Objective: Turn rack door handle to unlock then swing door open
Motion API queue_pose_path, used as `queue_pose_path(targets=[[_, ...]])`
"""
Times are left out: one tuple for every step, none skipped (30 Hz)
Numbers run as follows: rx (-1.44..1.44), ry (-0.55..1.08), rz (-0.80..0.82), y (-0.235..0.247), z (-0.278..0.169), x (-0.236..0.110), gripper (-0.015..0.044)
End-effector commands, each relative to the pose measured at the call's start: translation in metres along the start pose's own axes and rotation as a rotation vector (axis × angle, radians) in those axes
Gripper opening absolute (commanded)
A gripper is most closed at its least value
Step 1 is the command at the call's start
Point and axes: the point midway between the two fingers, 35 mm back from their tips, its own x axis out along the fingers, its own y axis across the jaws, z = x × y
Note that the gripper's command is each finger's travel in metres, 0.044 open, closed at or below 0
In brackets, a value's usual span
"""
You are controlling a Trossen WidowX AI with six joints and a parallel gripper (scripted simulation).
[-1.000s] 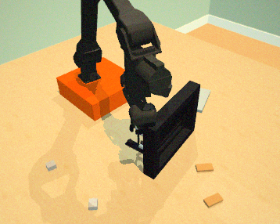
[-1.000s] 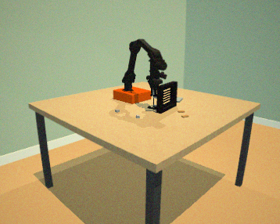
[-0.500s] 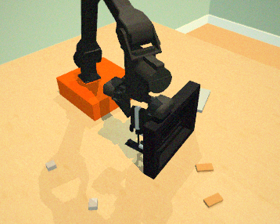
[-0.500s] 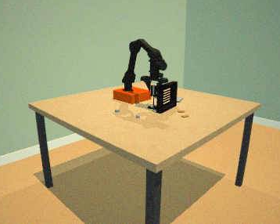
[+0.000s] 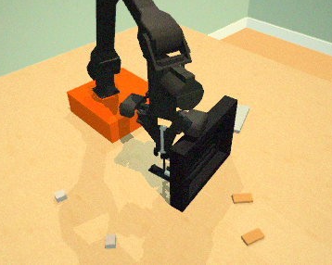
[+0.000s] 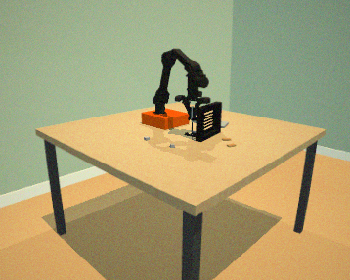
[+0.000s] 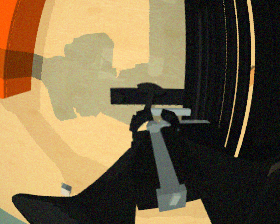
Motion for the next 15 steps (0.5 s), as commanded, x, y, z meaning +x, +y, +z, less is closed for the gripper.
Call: queue_pose_path(targets=[[-0.005,-0.006,0.003,0.0,0.0005,0.0018,0.0095],[-0.005,-0.006,0.003,0.0,0.0005,0.0018,0.0089],[-0.005,-0.006,0.003,0.0,0.0005,0.0018,0.0082],[-0.005,-0.006,0.003,0.0,0.0005,0.0018,0.0075],[-0.005,-0.006,0.003,0.0,0.0005,0.0018,0.0069],[-0.005,-0.006,0.003,0.0,0.0005,0.0018,0.0062],[-0.005,-0.006,0.003,0.0,0.0005,0.0018,0.0055],[-0.005,-0.006,0.003,0.0,0.0005,0.0018,0.0049],[-0.005,-0.006,0.003,0.0,0.0005,0.0018,0.0042],[-0.005,-0.006,0.003,0.0,0.0005,0.0018,0.0035],[-0.005,-0.006,0.003,0.0,0.0005,0.0018,0.0029],[-0.005,-0.006,0.003,0.0,0.0005,0.0018,0.0022],[-0.005,-0.006,0.003,0.0,0.0005,0.0018,0.0021],[-0.005,-0.006,0.003,0.0,0.0005,0.0018,0.0021],[-0.005,-0.006,0.003,0.0,0.0005,0.0018,0.0021]])
